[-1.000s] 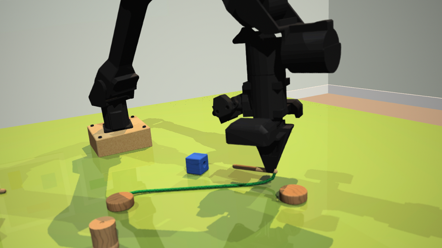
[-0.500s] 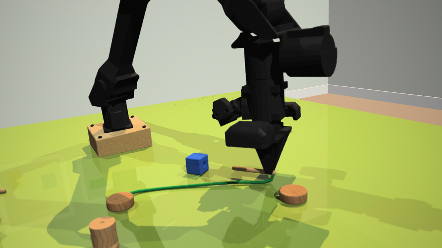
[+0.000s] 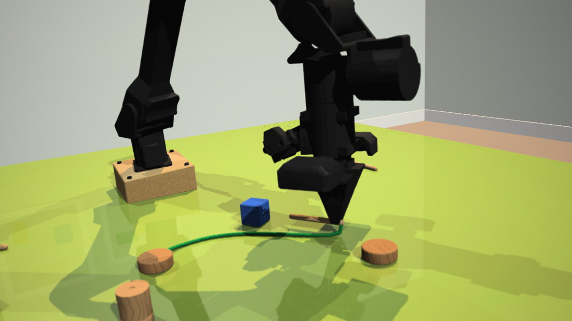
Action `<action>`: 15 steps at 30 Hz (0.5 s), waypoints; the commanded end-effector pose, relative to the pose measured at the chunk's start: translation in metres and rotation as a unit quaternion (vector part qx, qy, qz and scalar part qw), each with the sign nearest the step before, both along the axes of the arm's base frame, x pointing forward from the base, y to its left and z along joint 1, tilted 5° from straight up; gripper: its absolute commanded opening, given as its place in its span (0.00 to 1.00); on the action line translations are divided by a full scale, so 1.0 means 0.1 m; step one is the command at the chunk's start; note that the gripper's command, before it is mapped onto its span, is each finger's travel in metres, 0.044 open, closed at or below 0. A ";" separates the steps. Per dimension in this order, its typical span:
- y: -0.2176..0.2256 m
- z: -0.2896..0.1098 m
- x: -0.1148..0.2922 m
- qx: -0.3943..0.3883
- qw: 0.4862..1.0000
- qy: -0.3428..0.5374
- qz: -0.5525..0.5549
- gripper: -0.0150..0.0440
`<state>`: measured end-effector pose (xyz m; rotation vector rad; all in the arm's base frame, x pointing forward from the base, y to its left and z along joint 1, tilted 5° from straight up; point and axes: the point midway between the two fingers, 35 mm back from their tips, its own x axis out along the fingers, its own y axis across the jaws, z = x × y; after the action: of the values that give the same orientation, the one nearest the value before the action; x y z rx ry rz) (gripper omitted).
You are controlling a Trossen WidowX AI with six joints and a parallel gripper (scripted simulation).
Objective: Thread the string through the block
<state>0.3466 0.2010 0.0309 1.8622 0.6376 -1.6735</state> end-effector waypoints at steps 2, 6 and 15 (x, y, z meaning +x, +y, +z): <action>-0.05 0.00 -0.05 0.000 1.000 0.000 0.001 0.25; -0.08 0.00 -0.09 0.000 1.000 0.000 0.001 0.25; -0.16 -0.01 -0.18 0.000 1.000 0.000 0.001 0.25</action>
<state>0.3325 0.1876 0.0293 1.8622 0.6356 -1.6744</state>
